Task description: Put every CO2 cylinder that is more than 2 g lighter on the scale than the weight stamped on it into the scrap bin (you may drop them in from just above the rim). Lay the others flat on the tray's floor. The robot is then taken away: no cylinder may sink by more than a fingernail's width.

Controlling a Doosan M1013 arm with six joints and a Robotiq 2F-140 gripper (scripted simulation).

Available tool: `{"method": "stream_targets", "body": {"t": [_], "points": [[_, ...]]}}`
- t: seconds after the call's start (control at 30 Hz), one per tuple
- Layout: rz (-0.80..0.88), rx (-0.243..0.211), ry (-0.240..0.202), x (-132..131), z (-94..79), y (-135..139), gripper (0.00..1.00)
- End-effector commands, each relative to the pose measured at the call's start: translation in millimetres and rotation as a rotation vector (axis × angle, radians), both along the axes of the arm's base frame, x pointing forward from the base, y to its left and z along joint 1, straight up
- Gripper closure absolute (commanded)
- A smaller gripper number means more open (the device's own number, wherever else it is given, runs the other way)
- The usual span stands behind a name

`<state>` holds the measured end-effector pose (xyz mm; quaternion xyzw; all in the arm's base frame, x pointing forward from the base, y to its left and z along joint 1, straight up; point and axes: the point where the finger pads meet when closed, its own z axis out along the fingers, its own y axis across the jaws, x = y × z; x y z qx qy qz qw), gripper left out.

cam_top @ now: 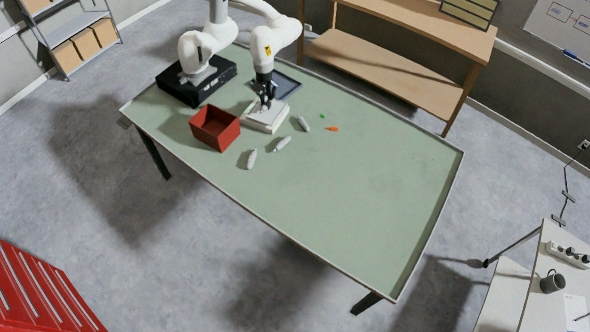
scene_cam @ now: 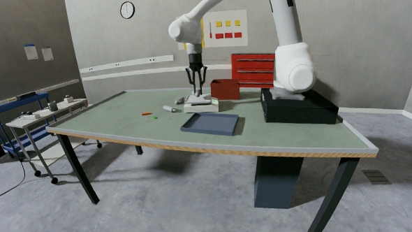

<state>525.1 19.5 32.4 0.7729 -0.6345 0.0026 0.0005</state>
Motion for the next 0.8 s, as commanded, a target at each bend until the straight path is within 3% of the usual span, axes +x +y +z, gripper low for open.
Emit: {"method": "stream_targets", "body": {"t": [0.0, 0.3, 0.53, 0.77], "points": [[0.000, 0.001, -0.001, 0.4, 17.5, 0.3, 0.90], [0.000, 0.001, -0.001, 0.2, 73.6, 0.5, 0.90], [0.000, 0.001, -0.001, 0.2, 87.6, 0.6, 0.90], [0.000, 0.001, -0.001, 0.1, 88.7, 0.6, 0.90]]}}
